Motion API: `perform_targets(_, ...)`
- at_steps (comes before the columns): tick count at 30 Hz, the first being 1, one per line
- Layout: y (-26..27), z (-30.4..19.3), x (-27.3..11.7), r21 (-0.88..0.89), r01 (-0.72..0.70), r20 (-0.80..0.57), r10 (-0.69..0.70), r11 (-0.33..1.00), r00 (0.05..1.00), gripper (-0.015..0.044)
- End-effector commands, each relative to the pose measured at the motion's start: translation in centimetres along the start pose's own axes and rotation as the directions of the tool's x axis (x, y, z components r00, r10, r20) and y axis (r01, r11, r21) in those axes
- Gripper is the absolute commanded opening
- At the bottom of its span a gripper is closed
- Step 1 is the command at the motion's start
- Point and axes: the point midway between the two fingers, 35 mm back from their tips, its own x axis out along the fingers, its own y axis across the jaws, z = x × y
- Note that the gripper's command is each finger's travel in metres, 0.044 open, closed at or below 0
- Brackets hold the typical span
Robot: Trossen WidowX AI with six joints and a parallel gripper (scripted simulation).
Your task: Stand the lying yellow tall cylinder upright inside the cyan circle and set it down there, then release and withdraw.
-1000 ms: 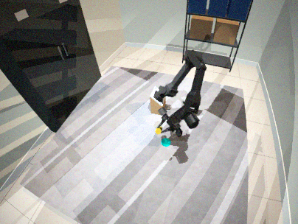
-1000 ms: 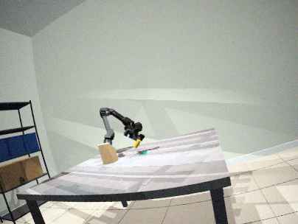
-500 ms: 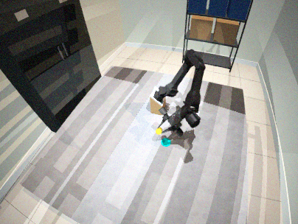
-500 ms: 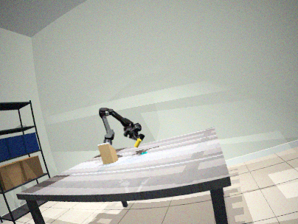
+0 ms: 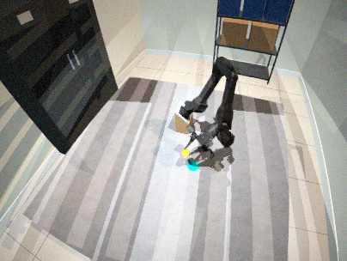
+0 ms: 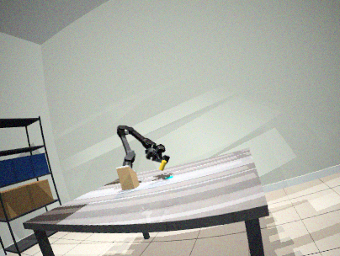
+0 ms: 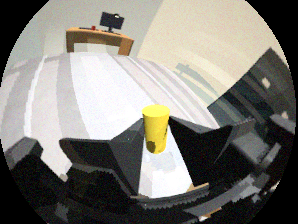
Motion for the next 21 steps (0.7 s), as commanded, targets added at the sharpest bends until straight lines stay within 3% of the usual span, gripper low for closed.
perform_targets(1, -0.02, 0.22, -0.21, 0.025, -0.009, 0.036, 0.008, 1.0, 0.999, 0.0105)
perform_targets(21, 0.21, 0.57, -0.88, 0.09, -0.05, 0.15, 0.036, 0.995, 0.988, 0.0105)
